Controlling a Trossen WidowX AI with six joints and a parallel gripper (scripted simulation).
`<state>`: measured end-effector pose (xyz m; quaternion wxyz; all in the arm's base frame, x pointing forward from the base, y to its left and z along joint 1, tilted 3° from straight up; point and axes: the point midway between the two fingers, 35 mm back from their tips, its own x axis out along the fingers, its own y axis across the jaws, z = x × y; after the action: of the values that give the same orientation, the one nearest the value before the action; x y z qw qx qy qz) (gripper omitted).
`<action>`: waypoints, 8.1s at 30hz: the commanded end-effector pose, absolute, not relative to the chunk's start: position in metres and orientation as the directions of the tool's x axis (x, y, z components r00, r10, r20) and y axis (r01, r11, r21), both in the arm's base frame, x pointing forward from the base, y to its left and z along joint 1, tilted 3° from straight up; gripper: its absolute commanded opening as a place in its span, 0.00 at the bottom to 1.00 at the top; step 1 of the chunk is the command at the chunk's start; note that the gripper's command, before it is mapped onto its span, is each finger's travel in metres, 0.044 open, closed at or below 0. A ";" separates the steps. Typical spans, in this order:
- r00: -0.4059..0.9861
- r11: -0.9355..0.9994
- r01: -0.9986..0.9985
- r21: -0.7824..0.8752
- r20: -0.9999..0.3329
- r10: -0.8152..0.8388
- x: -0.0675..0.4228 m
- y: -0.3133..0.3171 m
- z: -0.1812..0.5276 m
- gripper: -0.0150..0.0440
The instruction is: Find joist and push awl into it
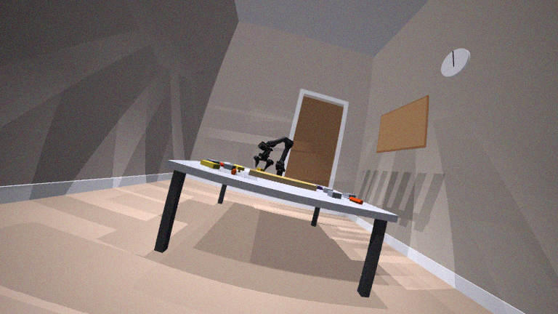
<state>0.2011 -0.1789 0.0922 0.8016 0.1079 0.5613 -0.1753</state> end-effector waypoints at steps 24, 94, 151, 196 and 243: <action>0.302 0.917 0.397 -0.015 -0.942 -0.147 0.200 -0.176 0.062 0.72; 0.330 0.992 0.119 -0.033 -0.941 -0.071 0.295 -0.181 0.192 0.25; 0.338 0.998 -0.047 -0.044 -0.941 -0.025 0.361 -0.174 0.143 0.25; 0.338 0.998 -0.047 -0.039 -0.941 -0.021 0.360 -0.128 0.114 0.25; 0.338 0.999 -0.048 -0.026 -0.941 -0.009 0.353 0.005 0.109 0.25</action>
<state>0.3554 -0.0052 0.1102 0.8180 -0.0251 0.5745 0.0128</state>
